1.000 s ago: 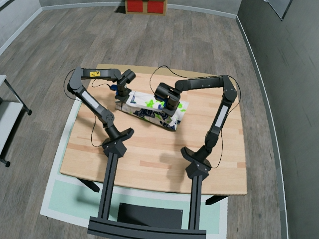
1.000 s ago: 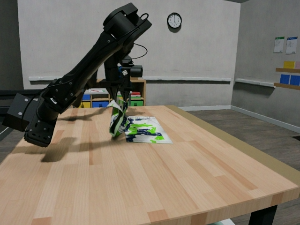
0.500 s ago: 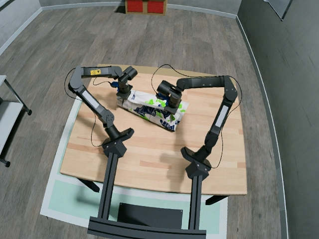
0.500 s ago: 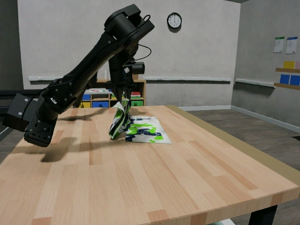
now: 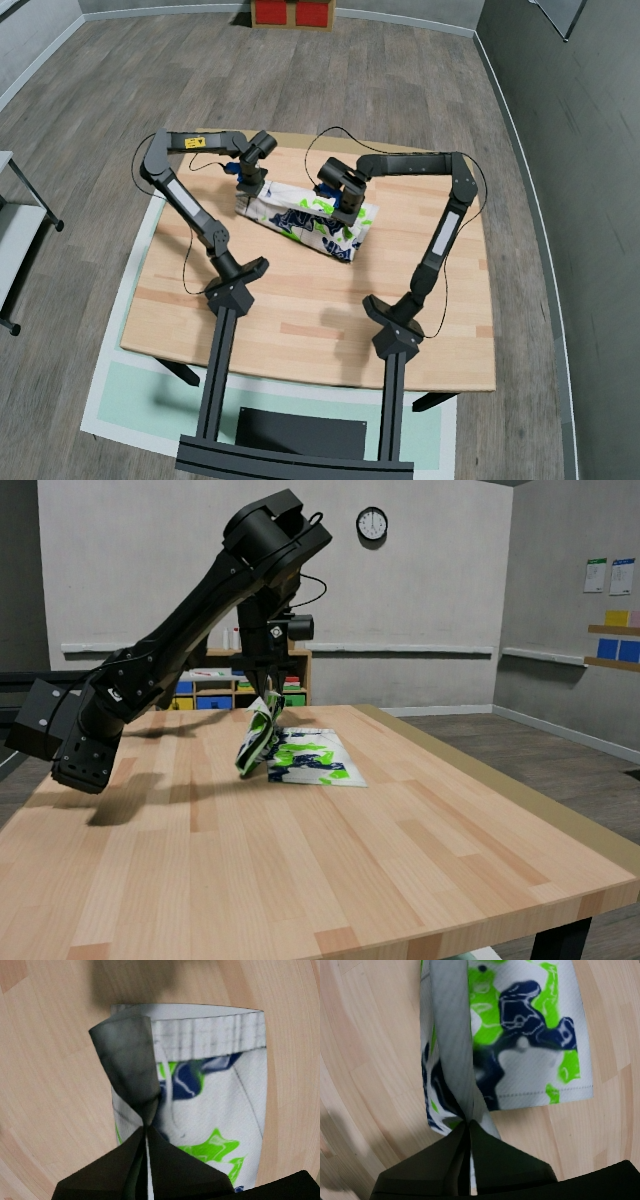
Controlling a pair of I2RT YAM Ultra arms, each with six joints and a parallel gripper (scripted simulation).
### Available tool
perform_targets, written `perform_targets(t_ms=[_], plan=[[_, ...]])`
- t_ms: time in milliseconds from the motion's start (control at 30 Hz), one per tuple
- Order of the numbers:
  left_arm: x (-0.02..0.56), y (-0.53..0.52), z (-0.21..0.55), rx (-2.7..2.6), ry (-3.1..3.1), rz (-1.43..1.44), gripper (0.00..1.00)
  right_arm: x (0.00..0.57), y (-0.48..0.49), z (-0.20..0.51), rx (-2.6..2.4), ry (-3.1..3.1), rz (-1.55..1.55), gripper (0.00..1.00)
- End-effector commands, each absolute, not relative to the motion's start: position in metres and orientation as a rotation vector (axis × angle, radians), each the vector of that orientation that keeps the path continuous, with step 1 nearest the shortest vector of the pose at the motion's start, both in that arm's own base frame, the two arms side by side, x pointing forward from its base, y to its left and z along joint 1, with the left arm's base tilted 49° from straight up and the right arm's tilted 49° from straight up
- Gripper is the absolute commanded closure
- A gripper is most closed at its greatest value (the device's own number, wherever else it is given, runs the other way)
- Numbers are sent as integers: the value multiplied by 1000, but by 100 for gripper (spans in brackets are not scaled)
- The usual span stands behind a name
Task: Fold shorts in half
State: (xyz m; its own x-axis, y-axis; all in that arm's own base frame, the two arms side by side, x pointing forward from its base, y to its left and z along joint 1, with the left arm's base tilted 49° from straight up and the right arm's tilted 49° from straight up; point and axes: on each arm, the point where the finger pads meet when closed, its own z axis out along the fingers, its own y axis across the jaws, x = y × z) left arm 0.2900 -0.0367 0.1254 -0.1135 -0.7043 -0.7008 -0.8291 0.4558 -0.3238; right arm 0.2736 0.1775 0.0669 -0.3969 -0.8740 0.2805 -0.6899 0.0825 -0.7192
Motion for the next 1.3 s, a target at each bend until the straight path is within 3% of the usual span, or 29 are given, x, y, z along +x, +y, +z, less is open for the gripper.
perform_targets(t_ms=[0,400,433,633,1033,1267], plan=[[301,-35,150,-1286,1780,137,100,287,181,89,-1627,2054,-1220,100],[323,-33,134,-1346,1824,226,100,272,184,85,-1625,2062,-1214,100],[329,-34,133,-1362,1819,223,100,297,179,90,-1605,2067,-1205,100],[328,-39,146,-1356,1795,178,100,320,163,92,-1652,2062,-1235,100],[371,-36,133,-1382,1765,172,100,305,168,90,-1667,2060,-1238,100],[375,-44,148,-1378,1750,124,100,348,144,85,-1718,2103,-1250,100]])
